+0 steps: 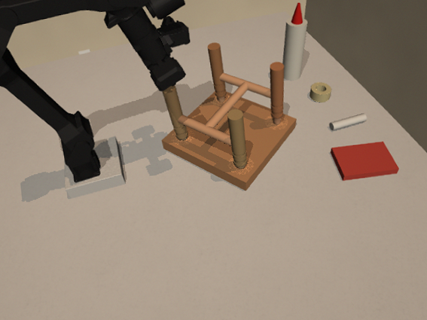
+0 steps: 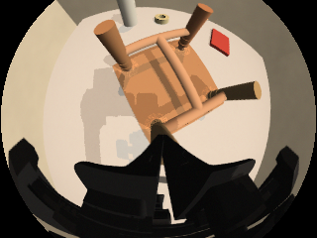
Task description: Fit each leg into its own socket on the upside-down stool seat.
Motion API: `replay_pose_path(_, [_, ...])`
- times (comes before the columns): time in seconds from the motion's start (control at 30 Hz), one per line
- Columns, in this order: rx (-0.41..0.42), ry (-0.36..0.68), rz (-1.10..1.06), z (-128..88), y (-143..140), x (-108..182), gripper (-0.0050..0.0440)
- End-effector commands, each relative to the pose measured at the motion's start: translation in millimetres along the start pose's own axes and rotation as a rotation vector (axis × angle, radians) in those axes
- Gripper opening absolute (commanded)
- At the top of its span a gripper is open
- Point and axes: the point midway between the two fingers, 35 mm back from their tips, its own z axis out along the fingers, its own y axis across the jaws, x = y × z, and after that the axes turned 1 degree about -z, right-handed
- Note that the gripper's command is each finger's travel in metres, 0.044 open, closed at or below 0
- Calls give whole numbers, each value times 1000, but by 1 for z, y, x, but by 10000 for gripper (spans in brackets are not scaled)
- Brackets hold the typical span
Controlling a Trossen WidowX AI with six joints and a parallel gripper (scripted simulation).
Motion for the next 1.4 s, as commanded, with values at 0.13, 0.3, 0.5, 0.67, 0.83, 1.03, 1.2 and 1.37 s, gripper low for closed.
replay_pose_path(0.13, [4,67,-1,21,-1,8,0])
replay_pose_path(0.3, [4,67,-1,21,-1,8,0])
replay_pose_path(0.5, [4,67,-1,21,-1,8,0])
replay_pose_path(0.67, [4,67,-1,22,-1,8,0])
replay_pose_path(0.83, [4,67,-1,22,-1,9,0])
replay_pose_path(1.03, [4,67,-1,23,-1,9,0])
replay_pose_path(1.2, [4,67,-1,24,-1,9,0])
replay_pose_path(1.37, [4,67,-1,24,-1,9,0])
